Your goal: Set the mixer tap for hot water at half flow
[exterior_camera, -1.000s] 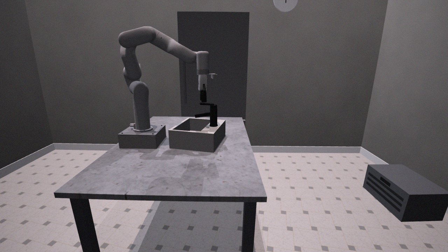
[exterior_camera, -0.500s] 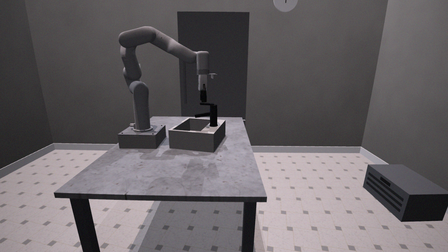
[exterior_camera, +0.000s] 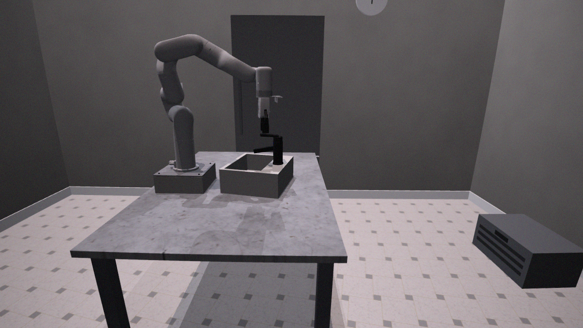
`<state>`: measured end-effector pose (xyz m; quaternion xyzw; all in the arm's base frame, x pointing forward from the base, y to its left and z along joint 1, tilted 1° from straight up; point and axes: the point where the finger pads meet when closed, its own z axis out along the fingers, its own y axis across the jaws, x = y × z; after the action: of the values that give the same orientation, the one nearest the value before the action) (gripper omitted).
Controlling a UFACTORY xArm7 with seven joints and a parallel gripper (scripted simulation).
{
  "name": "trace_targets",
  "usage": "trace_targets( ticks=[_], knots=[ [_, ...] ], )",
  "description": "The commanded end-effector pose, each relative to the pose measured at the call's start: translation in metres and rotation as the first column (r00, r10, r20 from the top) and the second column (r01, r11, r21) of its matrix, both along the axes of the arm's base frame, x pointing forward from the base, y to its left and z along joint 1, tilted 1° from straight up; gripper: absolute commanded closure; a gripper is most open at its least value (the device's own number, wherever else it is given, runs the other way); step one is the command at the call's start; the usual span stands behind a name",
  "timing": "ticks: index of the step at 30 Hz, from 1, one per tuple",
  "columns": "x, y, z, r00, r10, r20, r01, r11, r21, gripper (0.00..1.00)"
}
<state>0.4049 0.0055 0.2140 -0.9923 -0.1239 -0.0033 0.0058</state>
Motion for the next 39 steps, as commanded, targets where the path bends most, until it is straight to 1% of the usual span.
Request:
trace_targets(
  ticks=[1, 10, 39],
  knots=[
    [0.001, 0.000, 0.000, 1.000, 0.000, 0.004, 0.000, 1.000, 0.001, 0.27],
    [0.001, 0.000, -0.004, 1.000, 0.000, 0.004, 0.000, 1.000, 0.001, 0.27],
    [0.001, 0.001, -0.031, 1.000, 0.000, 0.004, 0.000, 1.000, 0.001, 0.27]
  ],
)
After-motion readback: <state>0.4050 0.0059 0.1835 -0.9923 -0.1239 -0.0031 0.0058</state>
